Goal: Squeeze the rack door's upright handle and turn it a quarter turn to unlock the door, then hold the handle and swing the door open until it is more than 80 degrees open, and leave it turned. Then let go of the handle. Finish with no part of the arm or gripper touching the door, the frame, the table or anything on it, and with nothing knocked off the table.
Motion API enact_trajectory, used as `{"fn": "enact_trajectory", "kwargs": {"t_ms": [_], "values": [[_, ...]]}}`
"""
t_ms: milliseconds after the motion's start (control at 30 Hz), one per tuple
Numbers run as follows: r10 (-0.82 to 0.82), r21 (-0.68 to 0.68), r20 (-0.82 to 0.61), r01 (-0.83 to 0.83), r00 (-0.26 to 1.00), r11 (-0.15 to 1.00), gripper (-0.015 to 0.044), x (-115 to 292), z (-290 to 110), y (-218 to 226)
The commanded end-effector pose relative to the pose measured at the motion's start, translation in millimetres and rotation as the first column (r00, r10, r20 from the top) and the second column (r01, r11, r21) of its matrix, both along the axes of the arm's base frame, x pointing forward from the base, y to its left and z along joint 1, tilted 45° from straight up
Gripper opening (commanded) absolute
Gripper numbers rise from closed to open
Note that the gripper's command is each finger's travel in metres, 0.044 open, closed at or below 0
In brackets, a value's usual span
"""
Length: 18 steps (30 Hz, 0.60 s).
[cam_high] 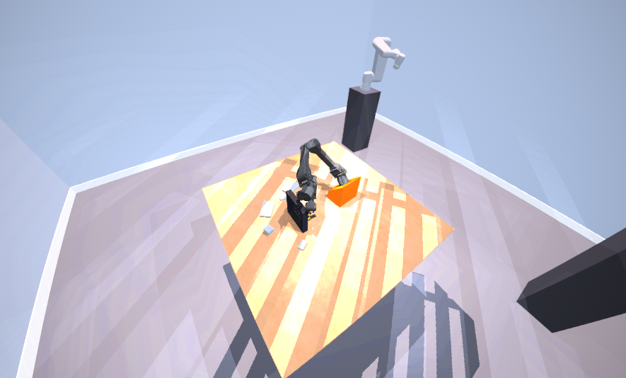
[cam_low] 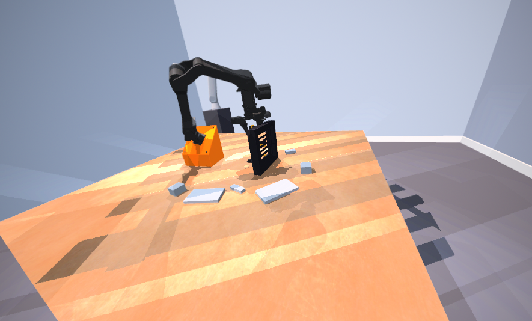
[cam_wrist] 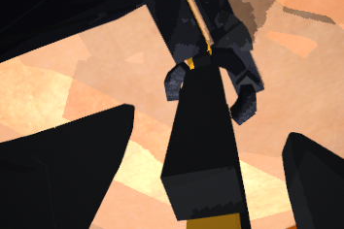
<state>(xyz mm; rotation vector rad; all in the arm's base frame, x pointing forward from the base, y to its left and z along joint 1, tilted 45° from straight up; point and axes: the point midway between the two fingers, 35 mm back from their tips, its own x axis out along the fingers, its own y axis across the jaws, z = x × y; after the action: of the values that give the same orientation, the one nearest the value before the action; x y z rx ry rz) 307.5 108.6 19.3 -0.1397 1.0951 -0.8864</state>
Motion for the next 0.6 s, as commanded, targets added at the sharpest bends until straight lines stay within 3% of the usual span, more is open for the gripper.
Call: {"fn": "enact_trajectory", "kwargs": {"t_ms": [0, 267, 567], "values": [[-0.129, 0.035, 0.120, 0.125, 0.984, 0.991, 0.0281, -0.2, 0.2, -0.3], [-0.405, 0.166, 0.354, 0.370, 0.843, 0.914, 0.0281, -0.2, 0.1, -0.3], [-0.660, 0.370, 0.529, 0.554, 0.534, 0.746, 0.0281, -0.2, 0.3, -0.5]]}}
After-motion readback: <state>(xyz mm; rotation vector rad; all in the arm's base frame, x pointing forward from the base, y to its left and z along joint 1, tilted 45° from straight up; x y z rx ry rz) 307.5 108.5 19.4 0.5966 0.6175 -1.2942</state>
